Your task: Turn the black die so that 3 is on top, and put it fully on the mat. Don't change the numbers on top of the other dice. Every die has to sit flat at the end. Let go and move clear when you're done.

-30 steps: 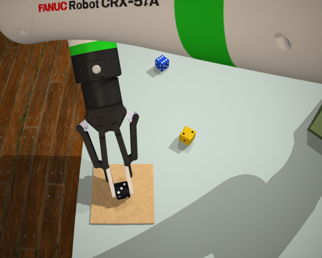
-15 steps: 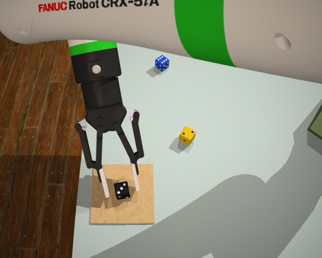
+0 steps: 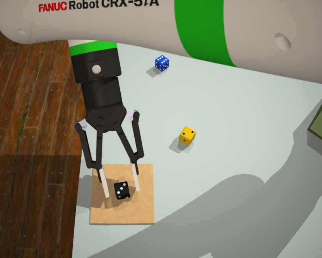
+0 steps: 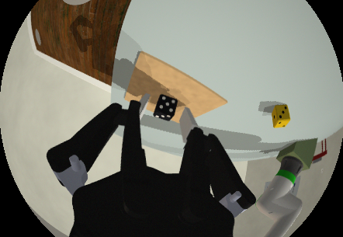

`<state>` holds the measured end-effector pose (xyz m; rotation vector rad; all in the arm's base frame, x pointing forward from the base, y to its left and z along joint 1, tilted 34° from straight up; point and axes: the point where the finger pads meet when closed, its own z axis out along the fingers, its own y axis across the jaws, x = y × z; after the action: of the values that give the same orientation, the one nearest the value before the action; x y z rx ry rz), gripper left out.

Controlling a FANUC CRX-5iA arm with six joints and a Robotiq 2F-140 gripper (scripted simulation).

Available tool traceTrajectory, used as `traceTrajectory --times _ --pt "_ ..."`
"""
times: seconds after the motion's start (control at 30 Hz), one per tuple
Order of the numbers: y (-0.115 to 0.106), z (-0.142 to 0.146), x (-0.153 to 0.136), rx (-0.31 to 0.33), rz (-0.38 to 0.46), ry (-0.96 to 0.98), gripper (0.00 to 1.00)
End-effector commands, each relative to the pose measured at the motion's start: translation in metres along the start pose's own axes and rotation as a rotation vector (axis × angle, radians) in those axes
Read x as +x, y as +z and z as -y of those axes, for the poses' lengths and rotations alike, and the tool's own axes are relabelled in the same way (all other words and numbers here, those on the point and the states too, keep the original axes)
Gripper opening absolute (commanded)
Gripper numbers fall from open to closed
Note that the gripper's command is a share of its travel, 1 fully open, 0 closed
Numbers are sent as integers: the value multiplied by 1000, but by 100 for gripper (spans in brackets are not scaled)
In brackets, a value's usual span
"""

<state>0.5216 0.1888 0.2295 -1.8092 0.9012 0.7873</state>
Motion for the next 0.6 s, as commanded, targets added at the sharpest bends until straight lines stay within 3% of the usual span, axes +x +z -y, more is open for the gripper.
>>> traceTrajectory --times 0.0,0.57 --pt "0 0 0 0 0 0 46" --pt "-21 0 -21 0 0 0 46"
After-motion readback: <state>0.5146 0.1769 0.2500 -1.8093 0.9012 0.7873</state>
